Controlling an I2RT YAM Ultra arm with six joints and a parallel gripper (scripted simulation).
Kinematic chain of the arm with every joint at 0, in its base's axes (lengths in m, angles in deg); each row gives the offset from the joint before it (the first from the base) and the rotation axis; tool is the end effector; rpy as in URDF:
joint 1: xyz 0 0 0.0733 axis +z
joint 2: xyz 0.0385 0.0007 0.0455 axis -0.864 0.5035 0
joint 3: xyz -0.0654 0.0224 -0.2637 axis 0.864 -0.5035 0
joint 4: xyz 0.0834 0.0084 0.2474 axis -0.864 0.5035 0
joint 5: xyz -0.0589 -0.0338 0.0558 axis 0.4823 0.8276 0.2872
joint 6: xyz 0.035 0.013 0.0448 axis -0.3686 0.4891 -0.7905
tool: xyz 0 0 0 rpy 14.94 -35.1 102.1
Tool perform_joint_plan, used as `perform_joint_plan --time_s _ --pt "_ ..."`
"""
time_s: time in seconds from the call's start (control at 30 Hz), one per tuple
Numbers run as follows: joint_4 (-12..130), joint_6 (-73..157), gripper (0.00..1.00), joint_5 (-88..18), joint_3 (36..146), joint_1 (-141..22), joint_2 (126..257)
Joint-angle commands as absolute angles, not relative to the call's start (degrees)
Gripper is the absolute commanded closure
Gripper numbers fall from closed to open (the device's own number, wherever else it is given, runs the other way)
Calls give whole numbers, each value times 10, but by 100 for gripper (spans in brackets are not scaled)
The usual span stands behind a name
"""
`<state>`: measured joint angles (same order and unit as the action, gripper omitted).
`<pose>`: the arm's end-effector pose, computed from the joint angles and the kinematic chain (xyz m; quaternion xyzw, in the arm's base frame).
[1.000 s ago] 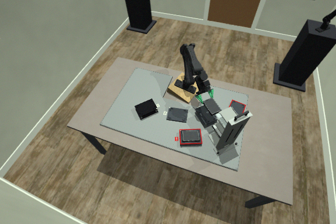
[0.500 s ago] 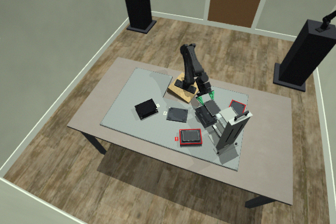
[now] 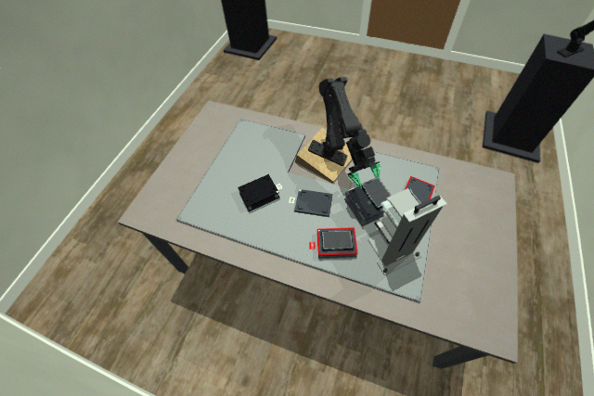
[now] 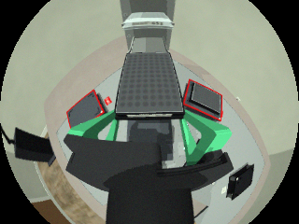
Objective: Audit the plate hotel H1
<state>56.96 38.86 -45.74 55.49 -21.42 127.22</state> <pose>0.1291 0.1138 0.2780 -0.3030 0.7693 0.2733 0.4916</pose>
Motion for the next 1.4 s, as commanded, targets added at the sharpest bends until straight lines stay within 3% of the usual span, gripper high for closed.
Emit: perform_joint_plan --time_s 0.0,1.37 --pt "535 385 14 -451 581 -207 1282" --pt "465 379 14 -433 610 -188 1380"
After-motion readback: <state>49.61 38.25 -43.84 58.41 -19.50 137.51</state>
